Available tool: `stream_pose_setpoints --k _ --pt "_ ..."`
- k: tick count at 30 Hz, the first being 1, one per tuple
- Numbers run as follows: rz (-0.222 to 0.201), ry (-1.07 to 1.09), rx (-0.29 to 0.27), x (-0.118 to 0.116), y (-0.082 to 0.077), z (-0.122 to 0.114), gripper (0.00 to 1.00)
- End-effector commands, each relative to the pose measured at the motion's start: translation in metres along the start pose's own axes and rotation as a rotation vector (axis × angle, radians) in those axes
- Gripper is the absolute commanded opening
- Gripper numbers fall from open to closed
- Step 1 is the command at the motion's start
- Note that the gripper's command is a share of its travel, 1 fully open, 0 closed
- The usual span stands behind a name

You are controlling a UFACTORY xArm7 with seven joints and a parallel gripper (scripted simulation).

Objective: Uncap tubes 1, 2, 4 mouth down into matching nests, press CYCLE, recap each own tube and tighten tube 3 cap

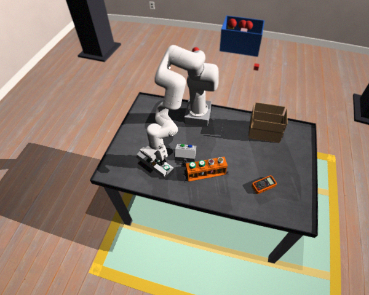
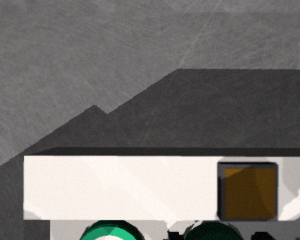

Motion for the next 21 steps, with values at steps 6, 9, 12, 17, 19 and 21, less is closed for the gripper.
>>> stream_pose_setpoints --k 6,9,12,17,19,21 --pt "0.001 0.0 0.003 -0.0001 0.0037 0.001 0.0" --pt "0.001 0.0 0.003 -0.0001 0.0047 0.001 0.0" --pt "0.001 0.0 0.003 -0.0001 0.0048 0.001 0.0" --pt "0.001 0.0 0.003 -0.0001 0.0048 0.001 0.46" --pt "0.001 0.0 0.003 -0.0001 0.0048 0.001 0.46" --pt "0.001 0.0 0.003 -0.0001 0.0047 0.001 0.46"
Point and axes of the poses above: the point where the finger pads meet when closed, its own y axis out along the fingers, its own x axis across the jaws, z = x × y, the point moved 7 cm from there along -y, back along the fingers, and after that the axes turned 3 degrees about y, right-handed, at the moved point
